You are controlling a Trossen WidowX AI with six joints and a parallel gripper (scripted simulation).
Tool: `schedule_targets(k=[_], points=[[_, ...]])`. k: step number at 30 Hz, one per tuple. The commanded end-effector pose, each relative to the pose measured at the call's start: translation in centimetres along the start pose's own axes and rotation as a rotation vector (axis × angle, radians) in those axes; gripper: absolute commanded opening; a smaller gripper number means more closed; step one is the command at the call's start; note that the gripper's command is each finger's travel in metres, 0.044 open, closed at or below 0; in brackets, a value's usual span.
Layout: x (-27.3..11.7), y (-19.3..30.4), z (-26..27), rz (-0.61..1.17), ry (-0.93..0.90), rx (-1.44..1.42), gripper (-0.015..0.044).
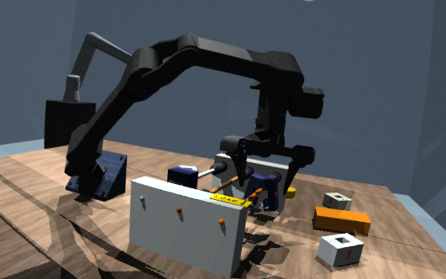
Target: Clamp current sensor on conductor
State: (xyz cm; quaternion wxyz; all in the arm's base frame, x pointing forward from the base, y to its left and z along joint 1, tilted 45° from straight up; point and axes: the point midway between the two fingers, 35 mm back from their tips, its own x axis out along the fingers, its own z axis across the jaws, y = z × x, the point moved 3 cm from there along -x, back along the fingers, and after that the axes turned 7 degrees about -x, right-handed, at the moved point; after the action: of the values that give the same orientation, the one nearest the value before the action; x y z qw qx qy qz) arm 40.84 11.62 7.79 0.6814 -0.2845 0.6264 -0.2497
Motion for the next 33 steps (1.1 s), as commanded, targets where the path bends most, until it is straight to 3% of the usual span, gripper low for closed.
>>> schedule_targets(k=[1,23,26,33], points=[[0.4,0.1,-0.1,0.004,0.006,-0.006,0.0440],[3.3,0.1,-0.1,0.003,0.005,-0.005,0.0440],[2.9,0.2,0.0,0.009,0.002,-0.001,0.0361],[2.9,0.2,0.0,0.009,0.002,-0.001,0.0315]])
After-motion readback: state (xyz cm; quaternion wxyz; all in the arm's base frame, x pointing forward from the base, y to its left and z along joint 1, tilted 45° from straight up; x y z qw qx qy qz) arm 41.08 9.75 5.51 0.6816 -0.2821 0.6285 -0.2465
